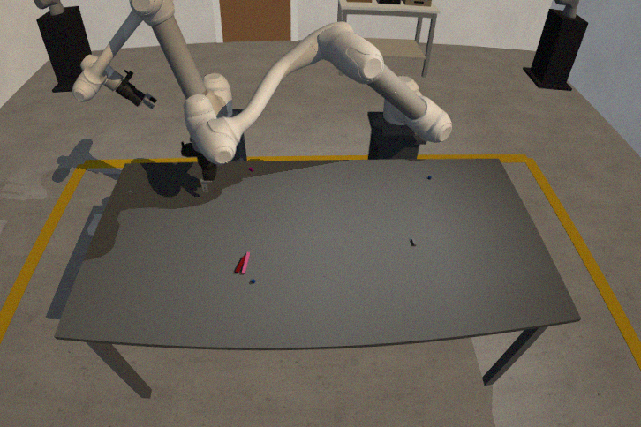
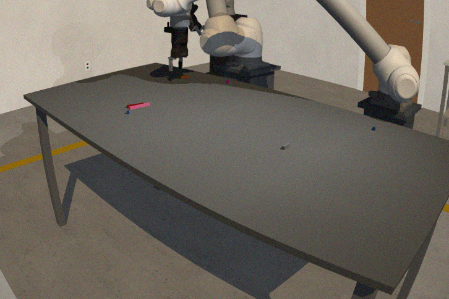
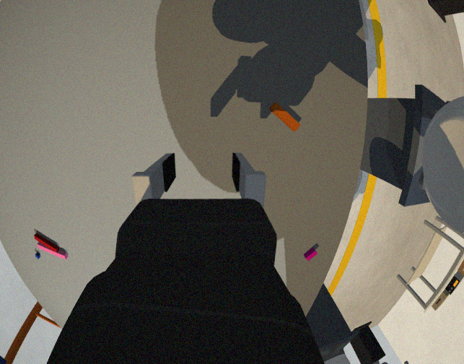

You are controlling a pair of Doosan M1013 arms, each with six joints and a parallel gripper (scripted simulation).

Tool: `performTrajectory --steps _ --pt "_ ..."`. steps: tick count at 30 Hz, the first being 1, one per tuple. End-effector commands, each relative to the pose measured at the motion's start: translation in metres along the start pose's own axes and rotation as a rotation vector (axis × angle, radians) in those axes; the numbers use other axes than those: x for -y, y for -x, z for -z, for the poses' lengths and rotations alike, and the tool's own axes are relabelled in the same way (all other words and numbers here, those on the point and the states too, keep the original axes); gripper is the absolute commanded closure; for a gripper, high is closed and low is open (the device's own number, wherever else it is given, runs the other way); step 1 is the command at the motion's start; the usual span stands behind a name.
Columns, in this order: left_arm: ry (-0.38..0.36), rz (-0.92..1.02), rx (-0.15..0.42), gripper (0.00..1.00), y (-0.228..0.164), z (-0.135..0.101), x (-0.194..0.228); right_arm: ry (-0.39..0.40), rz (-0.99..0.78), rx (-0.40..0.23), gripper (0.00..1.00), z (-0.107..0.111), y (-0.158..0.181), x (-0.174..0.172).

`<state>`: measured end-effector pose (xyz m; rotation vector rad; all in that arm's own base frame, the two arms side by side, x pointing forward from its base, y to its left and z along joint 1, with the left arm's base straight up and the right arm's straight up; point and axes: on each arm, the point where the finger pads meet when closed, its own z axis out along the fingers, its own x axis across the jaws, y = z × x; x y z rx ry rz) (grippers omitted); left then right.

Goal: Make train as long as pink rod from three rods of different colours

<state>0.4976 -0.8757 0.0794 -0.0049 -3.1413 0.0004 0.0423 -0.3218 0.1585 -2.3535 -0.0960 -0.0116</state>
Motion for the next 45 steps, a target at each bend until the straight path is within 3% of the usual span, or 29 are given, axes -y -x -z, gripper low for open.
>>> performTrajectory --steps 1,11,45 --pt "-0.002 0.000 0.001 0.00 0.000 0.002 0.000 0.001 0.000 0.000 0.00 0.000 0.000 0.000" --pt "-0.001 -0.040 0.001 0.00 -0.003 0.002 -0.001 0.001 0.000 0.000 0.00 0.000 0.000 0.000" --pt "0.000 -1.346 0.002 0.00 -0.104 0.002 -0.063 0.001 0.000 0.000 0.00 0.000 0.000 0.000"
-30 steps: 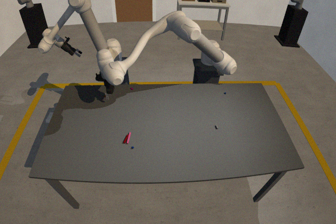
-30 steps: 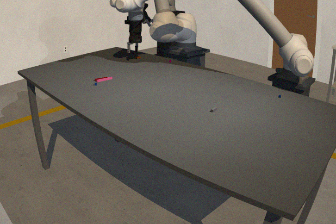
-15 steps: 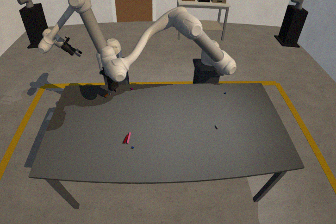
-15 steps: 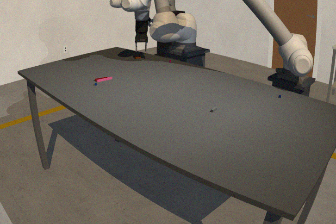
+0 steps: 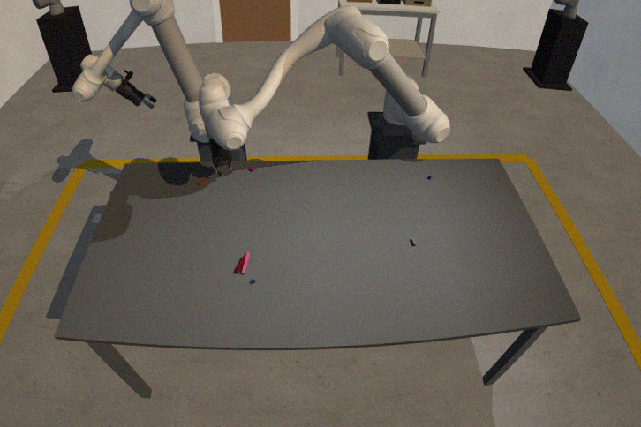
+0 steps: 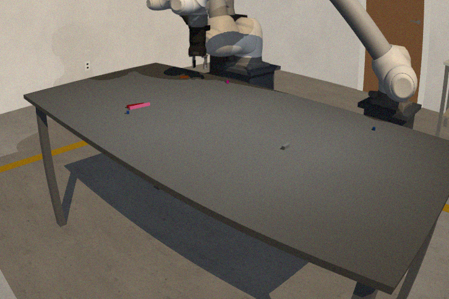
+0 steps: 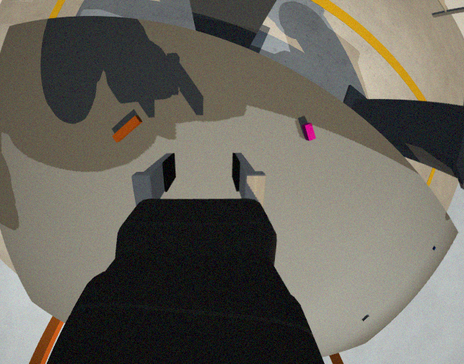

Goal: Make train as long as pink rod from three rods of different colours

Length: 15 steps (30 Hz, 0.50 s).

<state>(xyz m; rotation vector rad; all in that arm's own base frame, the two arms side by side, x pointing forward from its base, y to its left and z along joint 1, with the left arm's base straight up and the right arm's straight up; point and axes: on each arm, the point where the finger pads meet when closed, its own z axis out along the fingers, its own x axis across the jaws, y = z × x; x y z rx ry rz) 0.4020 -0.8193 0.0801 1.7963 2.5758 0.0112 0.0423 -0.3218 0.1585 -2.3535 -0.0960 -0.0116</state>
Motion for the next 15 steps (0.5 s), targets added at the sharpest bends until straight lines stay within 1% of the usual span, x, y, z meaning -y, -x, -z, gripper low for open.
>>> performTrajectory --steps 1,6,15 --pt "-0.006 -0.168 0.005 0.00 -0.013 0.001 0.007 0.001 0.000 0.000 0.00 0.000 0.000 0.000" --pt "-0.005 -0.340 0.006 0.00 -0.027 0.001 0.013 0.001 0.000 0.000 0.00 0.000 0.000 0.000" --pt "-0.005 -0.356 0.006 0.00 -0.028 0.001 0.013 0.001 0.000 0.000 0.00 0.000 0.000 0.000"
